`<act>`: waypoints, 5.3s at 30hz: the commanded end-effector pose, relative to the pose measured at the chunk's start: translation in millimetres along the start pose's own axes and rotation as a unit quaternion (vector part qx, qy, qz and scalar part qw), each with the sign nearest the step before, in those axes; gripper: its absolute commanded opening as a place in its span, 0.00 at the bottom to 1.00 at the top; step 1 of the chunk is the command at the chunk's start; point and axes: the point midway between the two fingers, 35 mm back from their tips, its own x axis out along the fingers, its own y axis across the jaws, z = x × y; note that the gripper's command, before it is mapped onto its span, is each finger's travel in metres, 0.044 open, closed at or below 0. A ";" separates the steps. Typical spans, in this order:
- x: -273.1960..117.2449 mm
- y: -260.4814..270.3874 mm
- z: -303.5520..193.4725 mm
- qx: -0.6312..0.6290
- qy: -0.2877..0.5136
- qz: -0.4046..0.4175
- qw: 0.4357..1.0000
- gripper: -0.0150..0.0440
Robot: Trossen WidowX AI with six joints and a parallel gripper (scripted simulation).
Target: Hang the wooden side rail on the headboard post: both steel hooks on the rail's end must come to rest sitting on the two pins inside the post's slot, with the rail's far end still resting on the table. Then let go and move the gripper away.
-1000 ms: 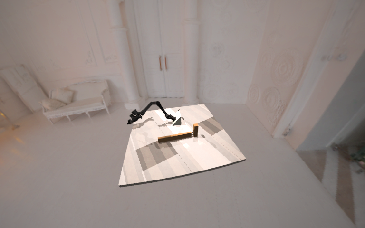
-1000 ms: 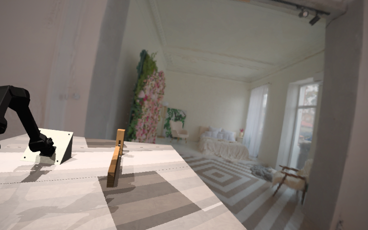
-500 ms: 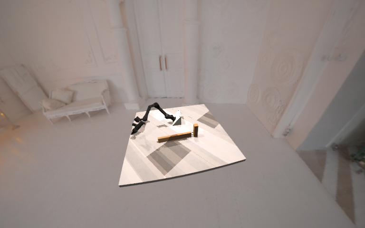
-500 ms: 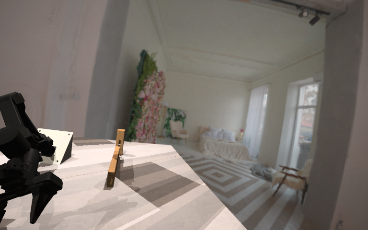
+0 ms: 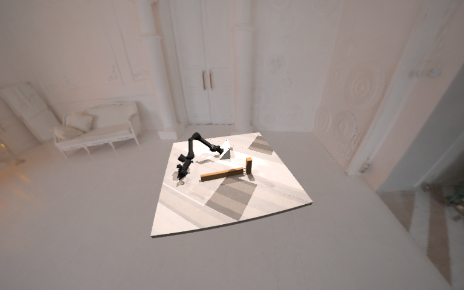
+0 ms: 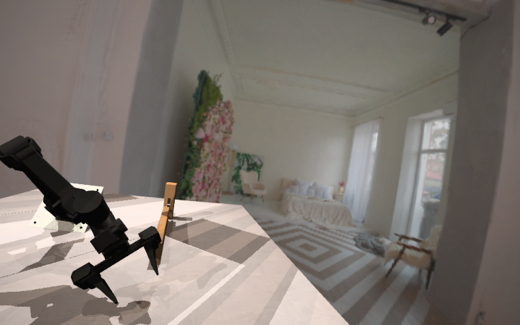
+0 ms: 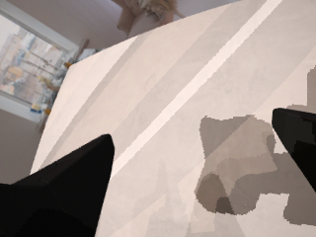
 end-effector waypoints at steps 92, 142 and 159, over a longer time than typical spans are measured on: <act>-418.9 212.7 -389.3 -0.549 0.059 0.606 0.573 1.00; -389.3 241.7 -344.6 -0.566 0.298 0.585 0.499 1.00; -375.1 248.3 -344.7 -0.349 0.571 0.193 0.717 1.00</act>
